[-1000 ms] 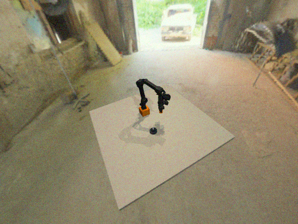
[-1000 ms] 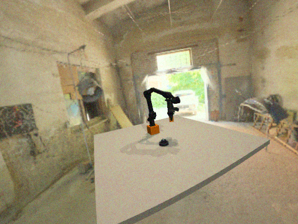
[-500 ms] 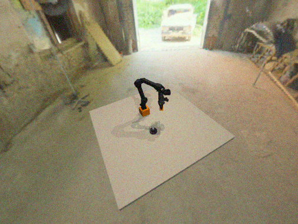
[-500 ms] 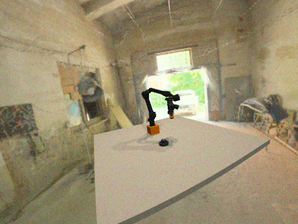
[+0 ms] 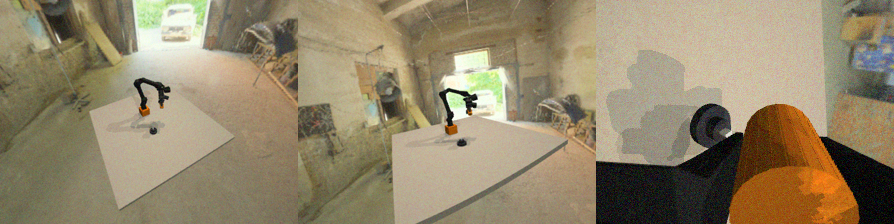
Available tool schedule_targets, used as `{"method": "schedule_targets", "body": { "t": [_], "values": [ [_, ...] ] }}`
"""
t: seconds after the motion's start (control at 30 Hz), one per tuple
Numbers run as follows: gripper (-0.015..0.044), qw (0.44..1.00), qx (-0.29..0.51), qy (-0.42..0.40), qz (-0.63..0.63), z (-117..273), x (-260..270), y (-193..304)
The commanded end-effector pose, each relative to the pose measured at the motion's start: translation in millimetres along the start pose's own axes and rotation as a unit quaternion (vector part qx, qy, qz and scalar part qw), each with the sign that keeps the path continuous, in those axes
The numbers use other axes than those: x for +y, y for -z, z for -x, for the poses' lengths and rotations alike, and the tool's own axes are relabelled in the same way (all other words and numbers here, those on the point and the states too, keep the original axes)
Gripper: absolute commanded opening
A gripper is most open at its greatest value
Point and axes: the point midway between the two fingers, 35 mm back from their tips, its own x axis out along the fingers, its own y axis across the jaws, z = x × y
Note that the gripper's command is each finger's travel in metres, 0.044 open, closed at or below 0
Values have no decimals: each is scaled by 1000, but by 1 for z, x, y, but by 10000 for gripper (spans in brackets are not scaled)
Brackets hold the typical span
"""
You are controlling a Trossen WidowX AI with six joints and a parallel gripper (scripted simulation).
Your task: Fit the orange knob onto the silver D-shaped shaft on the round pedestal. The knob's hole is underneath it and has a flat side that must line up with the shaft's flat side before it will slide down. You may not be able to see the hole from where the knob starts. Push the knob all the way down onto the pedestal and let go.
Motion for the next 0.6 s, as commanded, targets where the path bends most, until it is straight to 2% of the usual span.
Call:
{"method": "schedule_targets", "body": {
  "t": [0.0,0.47,0.57],
  "values": [
    [0,1000,-2,22,-7,4,-5,0],
    [0,997,-1,80,-7,3,-1,0],
    [0,998,-1,64,-3,2,0,1]
  ]
}}
